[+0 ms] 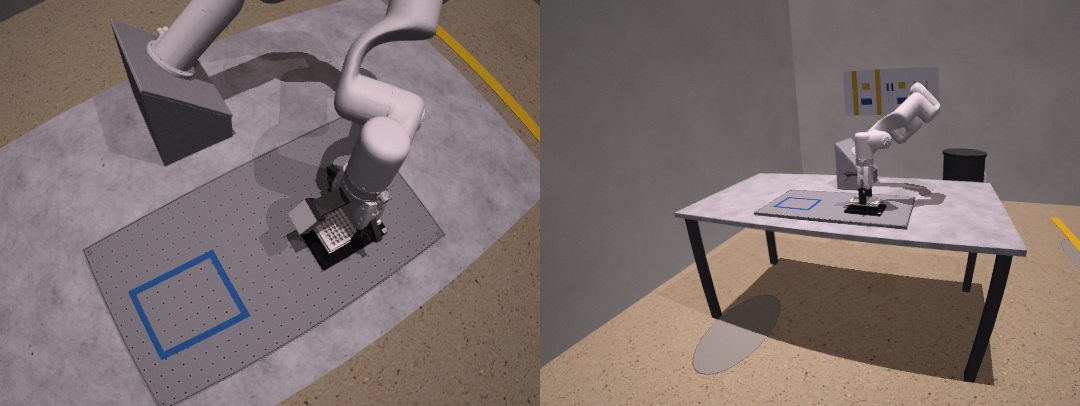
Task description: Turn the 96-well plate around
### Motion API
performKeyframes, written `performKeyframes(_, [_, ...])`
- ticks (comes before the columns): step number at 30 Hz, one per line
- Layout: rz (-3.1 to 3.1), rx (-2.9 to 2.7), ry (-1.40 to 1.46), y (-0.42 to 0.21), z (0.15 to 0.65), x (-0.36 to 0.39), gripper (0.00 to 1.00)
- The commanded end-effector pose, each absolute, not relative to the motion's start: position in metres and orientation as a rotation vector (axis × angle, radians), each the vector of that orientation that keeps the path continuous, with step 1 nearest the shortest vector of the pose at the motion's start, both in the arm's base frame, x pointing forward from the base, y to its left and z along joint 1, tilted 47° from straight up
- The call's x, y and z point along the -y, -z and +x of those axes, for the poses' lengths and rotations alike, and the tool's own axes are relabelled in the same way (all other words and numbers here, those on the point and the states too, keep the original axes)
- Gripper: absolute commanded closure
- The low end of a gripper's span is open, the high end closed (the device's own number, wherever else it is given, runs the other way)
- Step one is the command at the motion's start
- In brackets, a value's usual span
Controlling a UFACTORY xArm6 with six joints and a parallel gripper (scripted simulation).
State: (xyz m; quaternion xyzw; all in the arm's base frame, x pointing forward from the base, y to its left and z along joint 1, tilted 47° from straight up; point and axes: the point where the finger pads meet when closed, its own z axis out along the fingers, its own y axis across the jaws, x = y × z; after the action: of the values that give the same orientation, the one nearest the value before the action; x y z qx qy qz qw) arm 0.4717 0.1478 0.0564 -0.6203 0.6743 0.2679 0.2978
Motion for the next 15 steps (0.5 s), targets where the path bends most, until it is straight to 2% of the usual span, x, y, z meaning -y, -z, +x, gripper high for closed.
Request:
performKeyframes(1, [-1.647,-1.791,-0.707,-0.062,0.473,-0.142,1.00])
performKeyframes(15, [-1.647,-1.791,-0.707,-0.075,0.471,-0.128,1.00])
